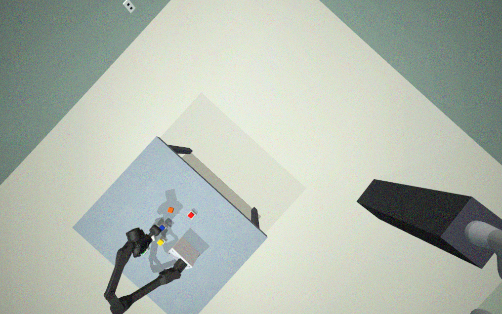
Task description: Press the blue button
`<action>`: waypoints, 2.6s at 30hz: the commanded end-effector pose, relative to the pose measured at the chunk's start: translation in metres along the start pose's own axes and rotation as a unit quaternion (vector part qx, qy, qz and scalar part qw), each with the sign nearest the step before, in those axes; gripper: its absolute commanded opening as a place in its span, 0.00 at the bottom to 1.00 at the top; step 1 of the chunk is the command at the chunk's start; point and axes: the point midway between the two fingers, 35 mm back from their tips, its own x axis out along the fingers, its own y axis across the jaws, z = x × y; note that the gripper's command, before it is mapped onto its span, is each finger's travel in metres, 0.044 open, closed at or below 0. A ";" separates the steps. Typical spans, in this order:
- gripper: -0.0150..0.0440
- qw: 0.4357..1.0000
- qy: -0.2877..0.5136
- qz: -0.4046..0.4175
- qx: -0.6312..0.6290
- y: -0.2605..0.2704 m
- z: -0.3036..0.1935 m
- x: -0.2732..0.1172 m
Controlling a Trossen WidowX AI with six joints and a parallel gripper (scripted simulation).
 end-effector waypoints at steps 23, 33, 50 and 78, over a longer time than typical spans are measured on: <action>0.29 1.000 -0.009 0.013 0.023 0.000 0.002 0.059; 0.29 1.000 -0.009 0.013 0.023 0.000 0.002 0.060; 0.29 1.000 -0.009 0.013 0.023 0.001 0.003 0.087; 0.29 1.000 -0.009 0.013 0.023 0.000 0.002 0.062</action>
